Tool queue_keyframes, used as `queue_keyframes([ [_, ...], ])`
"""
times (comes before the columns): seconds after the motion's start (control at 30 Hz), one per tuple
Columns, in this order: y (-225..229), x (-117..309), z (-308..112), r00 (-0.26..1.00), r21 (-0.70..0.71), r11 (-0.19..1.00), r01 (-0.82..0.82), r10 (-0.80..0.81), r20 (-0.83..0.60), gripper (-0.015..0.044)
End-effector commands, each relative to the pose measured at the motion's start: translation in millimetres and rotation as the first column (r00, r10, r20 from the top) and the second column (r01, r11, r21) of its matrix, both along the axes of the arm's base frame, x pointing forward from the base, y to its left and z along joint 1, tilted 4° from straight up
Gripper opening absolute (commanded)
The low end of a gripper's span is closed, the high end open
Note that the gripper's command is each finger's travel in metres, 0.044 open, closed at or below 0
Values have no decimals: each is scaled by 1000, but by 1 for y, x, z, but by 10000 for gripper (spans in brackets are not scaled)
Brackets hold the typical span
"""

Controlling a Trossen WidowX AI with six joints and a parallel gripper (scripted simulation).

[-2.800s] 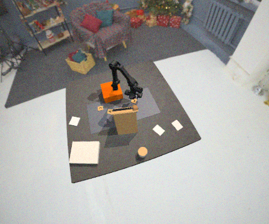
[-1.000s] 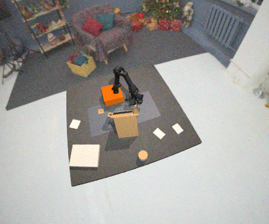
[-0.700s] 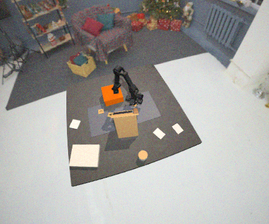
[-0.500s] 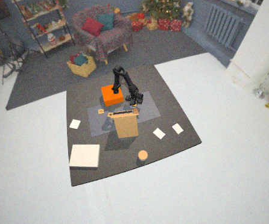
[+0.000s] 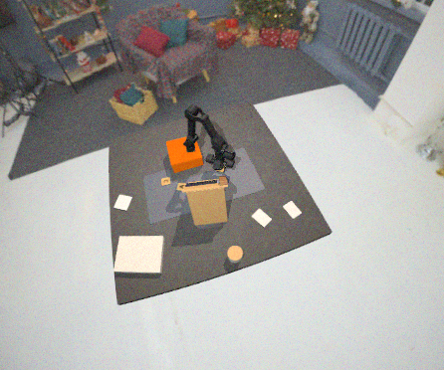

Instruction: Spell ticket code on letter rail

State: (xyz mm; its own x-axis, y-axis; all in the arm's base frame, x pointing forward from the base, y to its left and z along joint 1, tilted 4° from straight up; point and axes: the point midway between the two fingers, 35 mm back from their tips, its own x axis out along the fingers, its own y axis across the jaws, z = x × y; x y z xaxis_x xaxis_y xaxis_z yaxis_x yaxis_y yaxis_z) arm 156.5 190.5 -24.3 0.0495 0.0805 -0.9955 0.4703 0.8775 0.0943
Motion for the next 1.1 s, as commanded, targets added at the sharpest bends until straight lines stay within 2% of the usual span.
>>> queue_keyframes([
  [0.0, 0, 0, 3, 1000, 2, 1000, 4, -4, 5, 0],
  [1.07, -2, -3, 15, 1000, 2, 1000, 4, -4, 5, 0],
])
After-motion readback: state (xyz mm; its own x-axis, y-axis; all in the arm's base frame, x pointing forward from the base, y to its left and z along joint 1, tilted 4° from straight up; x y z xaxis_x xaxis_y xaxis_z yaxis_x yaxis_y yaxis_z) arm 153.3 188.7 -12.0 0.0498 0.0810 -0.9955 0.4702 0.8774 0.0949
